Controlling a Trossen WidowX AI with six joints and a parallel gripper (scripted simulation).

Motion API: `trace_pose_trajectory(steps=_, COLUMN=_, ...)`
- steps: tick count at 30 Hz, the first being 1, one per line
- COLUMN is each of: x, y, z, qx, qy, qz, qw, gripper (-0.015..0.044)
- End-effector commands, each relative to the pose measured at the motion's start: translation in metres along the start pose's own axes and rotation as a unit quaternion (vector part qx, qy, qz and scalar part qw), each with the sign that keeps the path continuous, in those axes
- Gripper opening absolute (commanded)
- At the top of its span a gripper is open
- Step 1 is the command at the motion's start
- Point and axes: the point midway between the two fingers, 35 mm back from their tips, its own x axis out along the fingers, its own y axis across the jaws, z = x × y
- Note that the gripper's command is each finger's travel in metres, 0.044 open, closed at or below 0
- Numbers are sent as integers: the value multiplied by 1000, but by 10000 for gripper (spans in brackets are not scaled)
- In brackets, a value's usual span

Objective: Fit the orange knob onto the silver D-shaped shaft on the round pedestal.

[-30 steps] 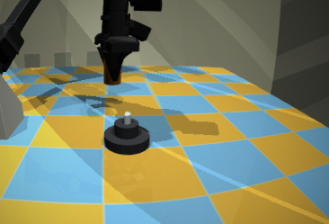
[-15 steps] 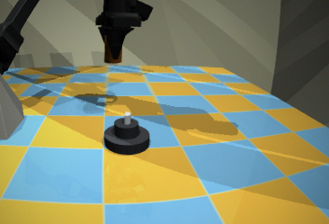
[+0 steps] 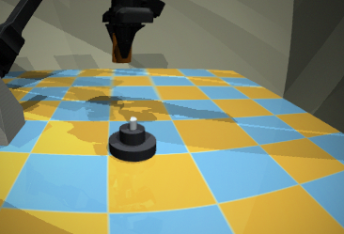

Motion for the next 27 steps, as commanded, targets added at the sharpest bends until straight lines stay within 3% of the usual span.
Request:
trace_pose_trajectory(steps=1, x=4, y=-16, z=1, qx=0, qy=1, qz=-1, qw=1000, gripper=0)
trace_pose_trajectory(steps=27, x=31, y=-95, z=-6, qx=-1, qy=0, qz=-3, qw=1000, gripper=0)
